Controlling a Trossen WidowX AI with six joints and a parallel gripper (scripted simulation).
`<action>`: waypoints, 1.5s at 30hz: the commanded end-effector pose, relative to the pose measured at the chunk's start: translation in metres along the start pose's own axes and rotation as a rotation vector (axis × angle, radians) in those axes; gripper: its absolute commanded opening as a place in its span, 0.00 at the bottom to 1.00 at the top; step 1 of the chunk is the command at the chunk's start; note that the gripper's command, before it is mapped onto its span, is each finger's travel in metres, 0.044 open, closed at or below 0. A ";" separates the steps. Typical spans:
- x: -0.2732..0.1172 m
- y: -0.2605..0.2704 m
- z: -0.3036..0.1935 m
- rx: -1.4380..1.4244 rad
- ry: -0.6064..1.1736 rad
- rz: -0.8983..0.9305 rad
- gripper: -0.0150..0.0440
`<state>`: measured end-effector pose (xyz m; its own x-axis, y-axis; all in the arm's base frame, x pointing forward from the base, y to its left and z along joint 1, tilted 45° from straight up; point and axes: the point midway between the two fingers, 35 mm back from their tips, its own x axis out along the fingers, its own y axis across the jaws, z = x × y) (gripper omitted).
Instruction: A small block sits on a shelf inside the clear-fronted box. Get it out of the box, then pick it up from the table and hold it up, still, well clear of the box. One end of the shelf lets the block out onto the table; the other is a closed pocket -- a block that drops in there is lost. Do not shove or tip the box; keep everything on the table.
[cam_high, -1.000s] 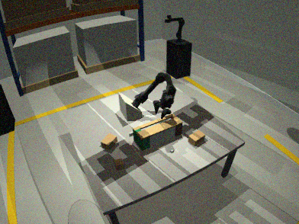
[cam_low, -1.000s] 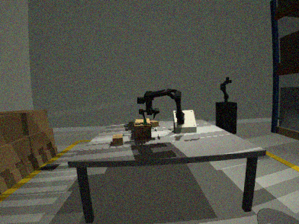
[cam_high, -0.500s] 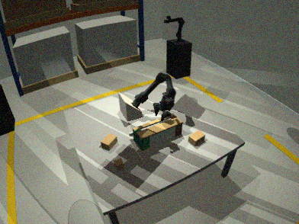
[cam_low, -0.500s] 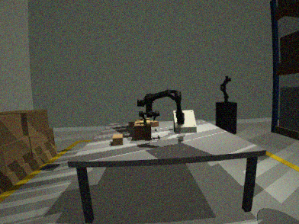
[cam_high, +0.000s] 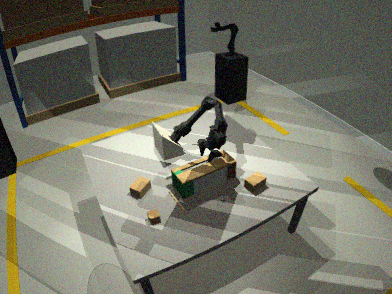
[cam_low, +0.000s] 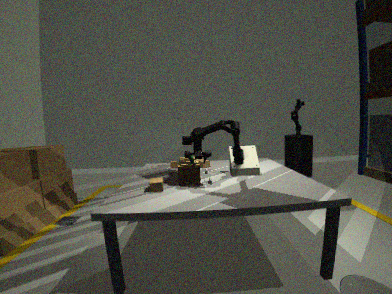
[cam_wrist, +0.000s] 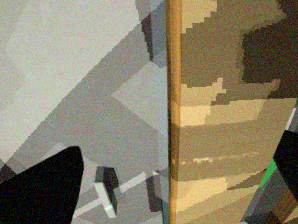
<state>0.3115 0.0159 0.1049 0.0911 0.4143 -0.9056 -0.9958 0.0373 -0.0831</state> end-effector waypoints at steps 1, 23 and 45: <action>0.007 0.002 0.004 0.006 -0.006 0.001 0.93; 0.026 0.006 0.001 0.008 -0.002 0.004 0.93; 0.048 0.007 -0.057 0.009 0.000 0.005 0.93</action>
<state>0.3095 -0.0095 0.0458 0.0902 0.4142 -0.9057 -0.9959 0.0453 -0.0784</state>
